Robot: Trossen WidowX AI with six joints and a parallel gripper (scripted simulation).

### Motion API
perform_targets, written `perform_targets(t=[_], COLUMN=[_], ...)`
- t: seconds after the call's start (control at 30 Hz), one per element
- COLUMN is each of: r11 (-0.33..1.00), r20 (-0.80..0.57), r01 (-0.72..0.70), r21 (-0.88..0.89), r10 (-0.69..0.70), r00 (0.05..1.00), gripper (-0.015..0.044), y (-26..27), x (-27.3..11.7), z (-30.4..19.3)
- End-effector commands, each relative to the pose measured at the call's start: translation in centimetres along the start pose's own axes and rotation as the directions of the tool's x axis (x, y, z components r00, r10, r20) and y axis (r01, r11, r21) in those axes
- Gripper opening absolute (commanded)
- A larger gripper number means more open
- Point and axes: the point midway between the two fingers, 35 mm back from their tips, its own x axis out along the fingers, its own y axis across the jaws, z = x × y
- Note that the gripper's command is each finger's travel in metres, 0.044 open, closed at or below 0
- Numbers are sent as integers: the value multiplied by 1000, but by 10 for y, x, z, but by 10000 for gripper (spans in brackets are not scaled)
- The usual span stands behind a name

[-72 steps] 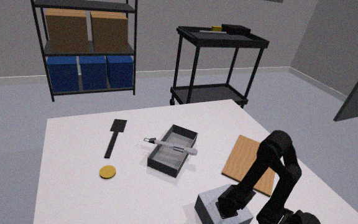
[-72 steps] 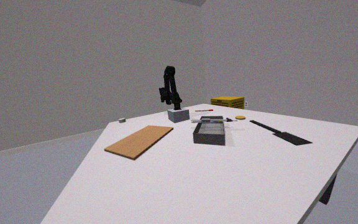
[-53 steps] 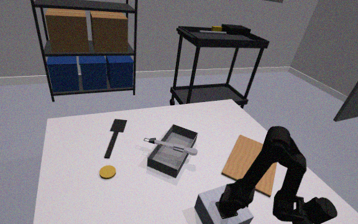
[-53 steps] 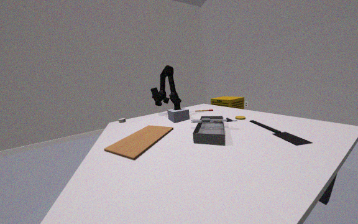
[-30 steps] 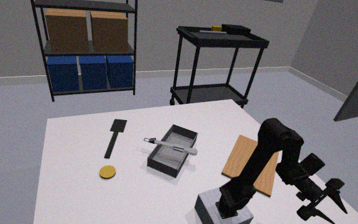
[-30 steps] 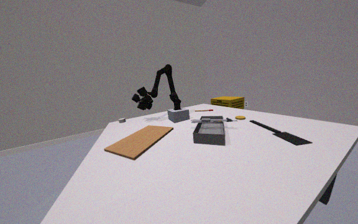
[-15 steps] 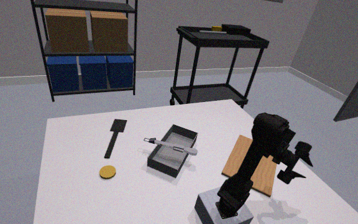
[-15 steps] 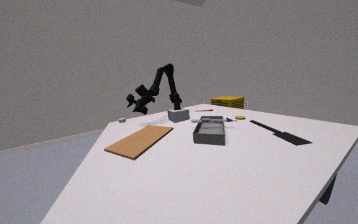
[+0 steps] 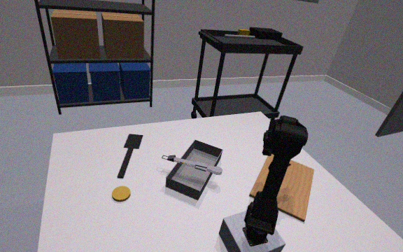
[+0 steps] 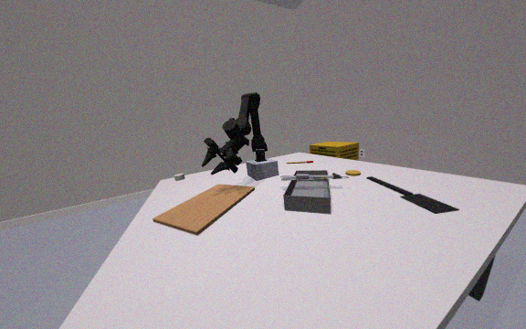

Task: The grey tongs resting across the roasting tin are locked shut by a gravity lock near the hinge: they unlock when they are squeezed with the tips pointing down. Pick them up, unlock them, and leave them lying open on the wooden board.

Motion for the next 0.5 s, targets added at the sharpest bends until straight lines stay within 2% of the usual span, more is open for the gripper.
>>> perform_targets(t=[0.0,0.27,0.47], r11=[999,991,975], r20=[167,399,503], r01=[-22,-65,-121], r21=[-26,-116,-184], r10=[26,106,199], r00=[986,911,841], gripper=[260,260,260], y=[11,47,83], x=[-39,-120,-184], z=[64,151,194])
